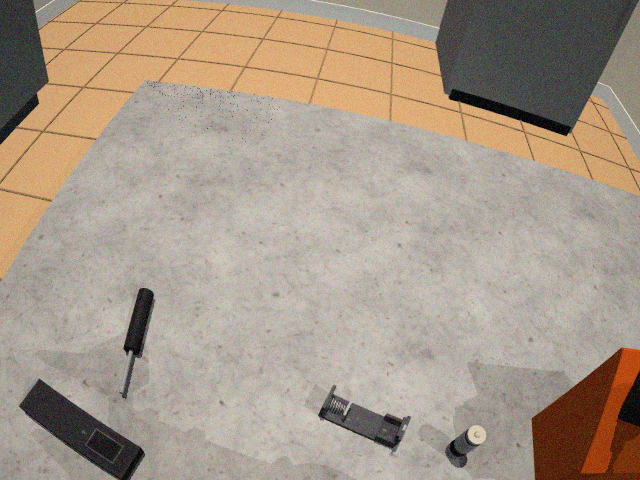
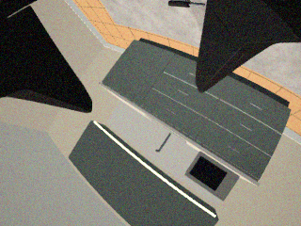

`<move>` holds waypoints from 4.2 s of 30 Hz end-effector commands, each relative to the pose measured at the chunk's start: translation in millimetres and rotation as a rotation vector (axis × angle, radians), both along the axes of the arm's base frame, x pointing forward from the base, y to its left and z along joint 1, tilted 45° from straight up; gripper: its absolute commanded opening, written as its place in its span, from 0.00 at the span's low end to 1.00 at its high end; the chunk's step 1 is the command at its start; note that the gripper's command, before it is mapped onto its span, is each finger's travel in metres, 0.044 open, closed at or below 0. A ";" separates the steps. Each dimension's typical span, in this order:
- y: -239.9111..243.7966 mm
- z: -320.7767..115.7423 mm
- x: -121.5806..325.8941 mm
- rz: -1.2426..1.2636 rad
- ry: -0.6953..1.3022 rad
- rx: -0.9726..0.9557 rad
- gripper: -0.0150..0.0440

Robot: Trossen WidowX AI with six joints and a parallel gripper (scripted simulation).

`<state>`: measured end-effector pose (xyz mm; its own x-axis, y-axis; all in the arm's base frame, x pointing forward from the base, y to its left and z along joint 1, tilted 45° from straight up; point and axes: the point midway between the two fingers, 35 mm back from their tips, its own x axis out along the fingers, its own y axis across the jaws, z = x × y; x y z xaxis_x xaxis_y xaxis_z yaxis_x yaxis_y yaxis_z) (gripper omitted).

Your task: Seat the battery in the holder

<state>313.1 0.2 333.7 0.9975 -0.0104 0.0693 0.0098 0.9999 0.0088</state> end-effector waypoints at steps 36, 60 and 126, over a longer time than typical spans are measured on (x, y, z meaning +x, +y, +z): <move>39.8 -380.1 -131.4 0.793 1.611 0.446 0.25; 92.4 -401.3 -142.6 0.797 1.611 0.448 0.25; 102.9 -331.7 -143.5 0.157 1.872 1.046 0.67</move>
<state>172.4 90.8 7.0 -0.1335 0.6823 -0.7188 0.3755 0.7060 0.6004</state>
